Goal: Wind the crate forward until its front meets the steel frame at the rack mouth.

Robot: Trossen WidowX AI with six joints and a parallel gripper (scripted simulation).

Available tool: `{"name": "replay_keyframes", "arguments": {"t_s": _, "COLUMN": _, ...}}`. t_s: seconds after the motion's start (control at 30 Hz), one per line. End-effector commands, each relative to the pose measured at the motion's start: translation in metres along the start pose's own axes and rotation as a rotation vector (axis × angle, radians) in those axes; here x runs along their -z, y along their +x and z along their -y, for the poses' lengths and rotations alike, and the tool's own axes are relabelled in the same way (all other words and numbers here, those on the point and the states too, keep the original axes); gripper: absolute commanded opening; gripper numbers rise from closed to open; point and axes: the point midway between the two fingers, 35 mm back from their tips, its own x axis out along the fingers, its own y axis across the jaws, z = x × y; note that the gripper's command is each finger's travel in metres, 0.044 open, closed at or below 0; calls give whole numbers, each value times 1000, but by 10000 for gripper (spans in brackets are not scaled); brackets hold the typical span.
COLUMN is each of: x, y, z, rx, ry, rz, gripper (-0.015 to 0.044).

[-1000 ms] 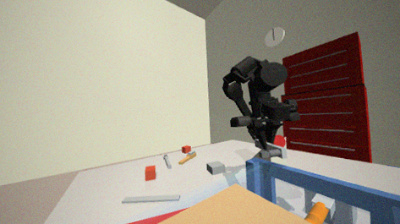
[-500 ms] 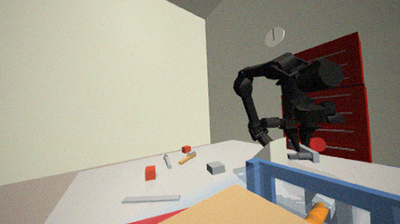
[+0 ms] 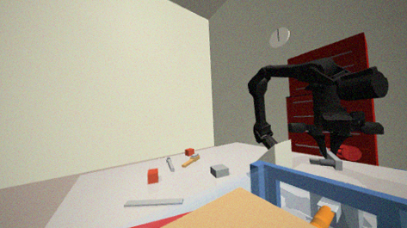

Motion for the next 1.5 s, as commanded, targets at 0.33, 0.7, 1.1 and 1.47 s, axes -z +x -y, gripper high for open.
{"name": "replay_keyframes", "arguments": {"t_s": 0.33, "x": 0, "y": 0, "z": -1, "rx": -112, "ry": 11, "rz": 4, "gripper": 0}}
{"name": "replay_keyframes", "arguments": {"t_s": 0.7, "x": 0, "y": 1, "z": -1, "rx": -296, "ry": 11, "rz": 9, "gripper": 0}}
{"name": "replay_keyframes", "arguments": {"t_s": 1.1, "x": 0, "y": 1, "z": 0, "rx": -494, "ry": 12, "rz": 14, "gripper": 0}}
{"name": "replay_keyframes", "arguments": {"t_s": 1.47, "x": 0, "y": 2, "z": 0, "rx": -675, "ry": 12, "rz": 19, "gripper": 0}}
